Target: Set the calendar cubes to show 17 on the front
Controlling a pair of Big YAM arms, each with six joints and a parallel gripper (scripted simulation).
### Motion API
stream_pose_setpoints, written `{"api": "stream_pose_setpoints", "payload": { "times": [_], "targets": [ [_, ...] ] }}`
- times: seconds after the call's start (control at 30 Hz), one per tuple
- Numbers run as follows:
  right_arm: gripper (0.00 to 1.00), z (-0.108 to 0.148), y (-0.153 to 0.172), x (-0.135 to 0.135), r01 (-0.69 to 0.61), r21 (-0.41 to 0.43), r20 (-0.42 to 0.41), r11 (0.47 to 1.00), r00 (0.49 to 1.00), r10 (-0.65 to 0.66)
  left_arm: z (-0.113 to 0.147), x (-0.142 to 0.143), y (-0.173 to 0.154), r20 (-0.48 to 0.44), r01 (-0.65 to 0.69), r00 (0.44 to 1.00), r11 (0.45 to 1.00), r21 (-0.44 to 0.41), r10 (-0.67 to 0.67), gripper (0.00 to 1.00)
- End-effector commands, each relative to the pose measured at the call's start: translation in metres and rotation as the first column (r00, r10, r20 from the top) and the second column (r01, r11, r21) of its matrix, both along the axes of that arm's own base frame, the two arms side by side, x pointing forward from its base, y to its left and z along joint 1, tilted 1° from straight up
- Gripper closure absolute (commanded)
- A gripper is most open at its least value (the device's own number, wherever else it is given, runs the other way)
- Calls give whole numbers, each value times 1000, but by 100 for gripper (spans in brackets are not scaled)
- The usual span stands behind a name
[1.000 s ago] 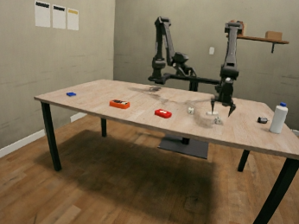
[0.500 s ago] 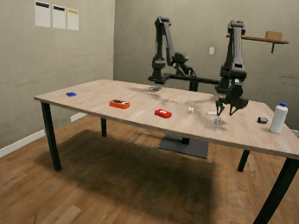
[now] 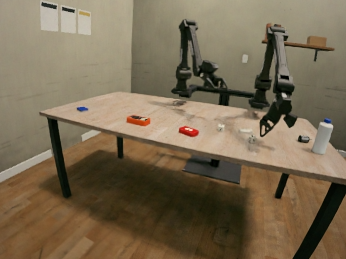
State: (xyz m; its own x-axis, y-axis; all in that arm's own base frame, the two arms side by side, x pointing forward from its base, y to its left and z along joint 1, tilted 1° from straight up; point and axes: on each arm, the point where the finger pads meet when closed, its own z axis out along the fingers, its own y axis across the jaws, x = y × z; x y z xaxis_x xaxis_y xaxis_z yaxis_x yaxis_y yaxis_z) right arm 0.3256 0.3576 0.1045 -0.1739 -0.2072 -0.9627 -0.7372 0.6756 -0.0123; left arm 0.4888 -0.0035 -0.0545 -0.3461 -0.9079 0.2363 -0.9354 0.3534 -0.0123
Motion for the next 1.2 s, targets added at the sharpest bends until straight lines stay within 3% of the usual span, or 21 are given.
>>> {"api": "stream_pose_setpoints", "payload": {
  "times": [0.0, 0.33, 0.47, 0.6, 0.77, 0.93, 1.03, 1.17],
  "targets": [
    [0, 3, 0, 2, 3, 4, 6, 1000, 1000, -3, 9, 19, -2, 1, -109, 994, 994, 3, 109, 0],
    [0, 3, 0, 2, 3, 4, 6, 1000, 1000, -3, 7, 20, -1, 7, -78, 997, 997, -4, 78, 0],
    [0, 11, -3, 8, 15, 5, 6, 1000, 1000, -15, 21, 18, -18, 22, -145, 989, 989, 5, 144, 45],
    [0, 14, -4, 7, 18, -4, -3, 1000, 1000, -18, 21, 14, -34, 6, -199, 980, 980, 17, 199, 47],
    [0, 41, -19, 2, 35, -43, -52, 998, 998, -38, 14, -25, -109, -53, -302, 950, 950, 77, 307, 47],
    [0, 72, -51, -18, 51, -104, -108, 993, 992, -62, 9, -65, -179, -19, -347, 935, 925, 151, 354, 47],
    [0, 85, -70, -32, 57, -132, -132, 990, 988, -74, 5, -80, -202, 32, -354, 935, 918, 181, 354, 47],
    [0, 91, -79, -38, 59, -146, -141, 988, 987, -79, -1, -76, -208, 59, -364, 931, 911, 193, 359, 47]
  ]
}}
